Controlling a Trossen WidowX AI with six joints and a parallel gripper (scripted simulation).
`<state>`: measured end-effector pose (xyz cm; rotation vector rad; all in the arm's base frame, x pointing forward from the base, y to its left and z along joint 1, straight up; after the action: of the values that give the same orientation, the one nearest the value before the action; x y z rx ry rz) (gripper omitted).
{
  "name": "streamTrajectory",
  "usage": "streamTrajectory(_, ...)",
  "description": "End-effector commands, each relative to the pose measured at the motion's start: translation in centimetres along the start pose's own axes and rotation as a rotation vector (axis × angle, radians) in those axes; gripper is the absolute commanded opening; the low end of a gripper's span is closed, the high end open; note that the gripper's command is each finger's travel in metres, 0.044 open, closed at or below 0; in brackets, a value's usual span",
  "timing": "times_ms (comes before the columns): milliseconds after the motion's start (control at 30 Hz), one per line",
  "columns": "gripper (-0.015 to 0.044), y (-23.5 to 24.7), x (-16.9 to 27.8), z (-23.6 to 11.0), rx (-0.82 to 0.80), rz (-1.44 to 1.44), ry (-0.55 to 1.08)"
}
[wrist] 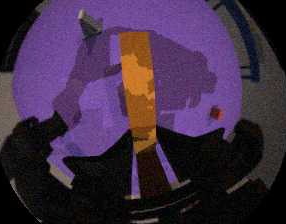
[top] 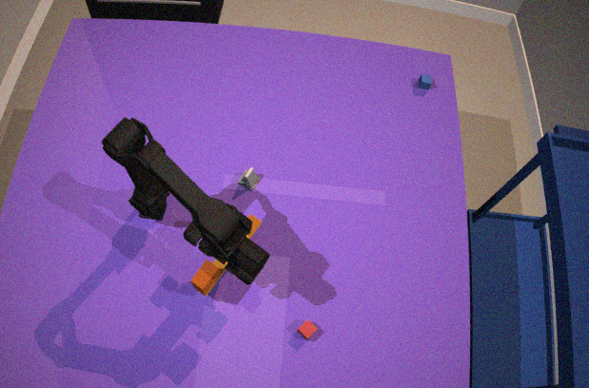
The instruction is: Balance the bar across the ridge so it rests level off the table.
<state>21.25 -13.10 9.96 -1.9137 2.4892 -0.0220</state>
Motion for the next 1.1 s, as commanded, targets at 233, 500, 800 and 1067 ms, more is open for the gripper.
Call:
streamTrajectory(233, 0.0000, 0.0, 0.0, -3.2, 0.013, -0.002, 0.001)
streamTrajectory(500, 0.0000, 0.3, -0.1, -5.2, 0.013, -0.002, 0.001)
streamTrajectory(800, 0.0000, -0.3, -1.5, -5.7, 0.014, 0.087, -0.002)
streamTrajectory(1067, 0.0000, -1.3, -4.1, -5.7, 0.015, 0.246, -0.006)
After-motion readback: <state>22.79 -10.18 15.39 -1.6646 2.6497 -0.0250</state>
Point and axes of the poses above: the point midway between the two fingers, 35 mm back from their tips, its own z axis out along the fingers, its own y axis across the jaws, x = y × z, the point moved 1 cm from there along -z, back along the fingers, and after that the axes turned 15 degrees about -z, right-handed, at the moved point
